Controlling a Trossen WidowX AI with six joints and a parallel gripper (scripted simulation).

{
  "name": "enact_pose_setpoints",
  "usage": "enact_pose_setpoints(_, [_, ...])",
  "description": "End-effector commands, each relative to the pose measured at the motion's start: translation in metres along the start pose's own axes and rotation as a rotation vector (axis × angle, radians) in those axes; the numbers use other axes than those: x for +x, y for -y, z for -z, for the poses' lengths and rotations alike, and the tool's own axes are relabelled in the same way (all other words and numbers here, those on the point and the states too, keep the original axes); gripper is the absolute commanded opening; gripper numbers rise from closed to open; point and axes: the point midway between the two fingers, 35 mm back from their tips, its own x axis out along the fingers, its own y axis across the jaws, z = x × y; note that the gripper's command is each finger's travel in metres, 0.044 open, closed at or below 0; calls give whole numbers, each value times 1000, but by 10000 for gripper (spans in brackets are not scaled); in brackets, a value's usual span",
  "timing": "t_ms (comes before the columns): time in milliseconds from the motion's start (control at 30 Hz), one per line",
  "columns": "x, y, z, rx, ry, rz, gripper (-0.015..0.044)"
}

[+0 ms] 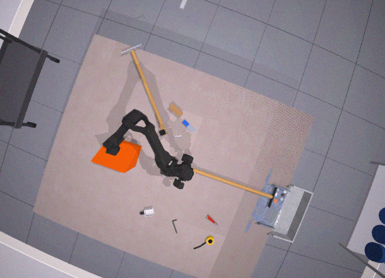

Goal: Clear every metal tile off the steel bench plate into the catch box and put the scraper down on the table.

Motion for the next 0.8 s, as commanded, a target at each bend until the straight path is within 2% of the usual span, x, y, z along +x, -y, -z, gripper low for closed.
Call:
enact_pose_setpoints(0, [3, 2, -7, 4, 6, 4, 0])
enact_pose_setpoints(767, [24, 2, -36, 3, 7, 3, 0])
